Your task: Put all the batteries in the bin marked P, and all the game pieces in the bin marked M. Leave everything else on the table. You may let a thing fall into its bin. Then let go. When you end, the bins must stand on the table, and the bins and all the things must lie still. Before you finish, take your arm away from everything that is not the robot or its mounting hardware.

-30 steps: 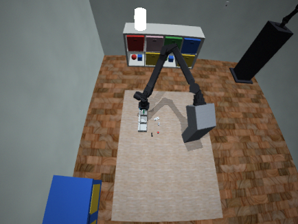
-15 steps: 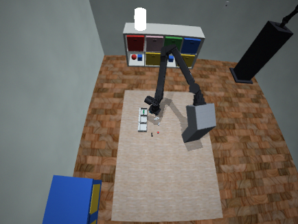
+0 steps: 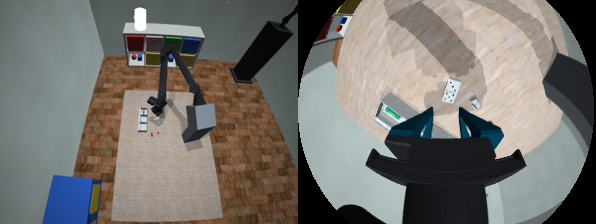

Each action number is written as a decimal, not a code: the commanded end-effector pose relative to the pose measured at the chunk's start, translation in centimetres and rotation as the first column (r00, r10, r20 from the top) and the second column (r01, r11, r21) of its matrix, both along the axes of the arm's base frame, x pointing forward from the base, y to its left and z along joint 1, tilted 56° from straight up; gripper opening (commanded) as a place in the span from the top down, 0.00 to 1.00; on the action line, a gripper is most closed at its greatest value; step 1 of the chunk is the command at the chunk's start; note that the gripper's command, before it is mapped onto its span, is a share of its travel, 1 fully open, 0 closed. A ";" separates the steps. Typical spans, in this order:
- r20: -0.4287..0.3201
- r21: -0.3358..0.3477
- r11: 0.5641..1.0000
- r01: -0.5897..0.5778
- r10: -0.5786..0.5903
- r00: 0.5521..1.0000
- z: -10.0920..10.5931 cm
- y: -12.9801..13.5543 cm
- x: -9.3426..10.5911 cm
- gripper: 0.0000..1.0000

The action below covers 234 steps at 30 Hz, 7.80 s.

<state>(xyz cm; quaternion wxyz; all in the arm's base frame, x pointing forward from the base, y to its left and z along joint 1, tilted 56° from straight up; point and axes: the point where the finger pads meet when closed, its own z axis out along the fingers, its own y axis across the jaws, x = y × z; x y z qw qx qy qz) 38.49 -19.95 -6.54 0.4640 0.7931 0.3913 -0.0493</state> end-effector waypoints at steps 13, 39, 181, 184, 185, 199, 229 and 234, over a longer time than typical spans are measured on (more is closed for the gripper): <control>0.232 0.090 0.987 0.132 -0.150 0.961 -0.3 1.0 -1.2 0.61; 0.212 0.089 0.988 0.129 -0.145 0.966 -1.2 1.3 -2.0 0.61; 0.203 0.093 0.987 0.132 -0.148 0.968 -3.5 -2.1 -1.2 0.80; 0.204 0.092 0.987 0.132 -0.148 0.968 -3.0 -1.4 -1.5 0.80; 0.204 0.092 0.987 0.132 -0.148 0.968 -2.8 -1.1 -1.6 0.80; 0.185 0.093 0.984 0.149 -0.164 0.969 -2.1 0.4 -3.1 0.80; 0.211 0.088 0.986 0.140 -0.156 0.965 -1.5 0.0 -1.7 0.80; 0.211 0.088 0.986 0.140 -0.156 0.965 -1.5 0.0 -1.7 0.80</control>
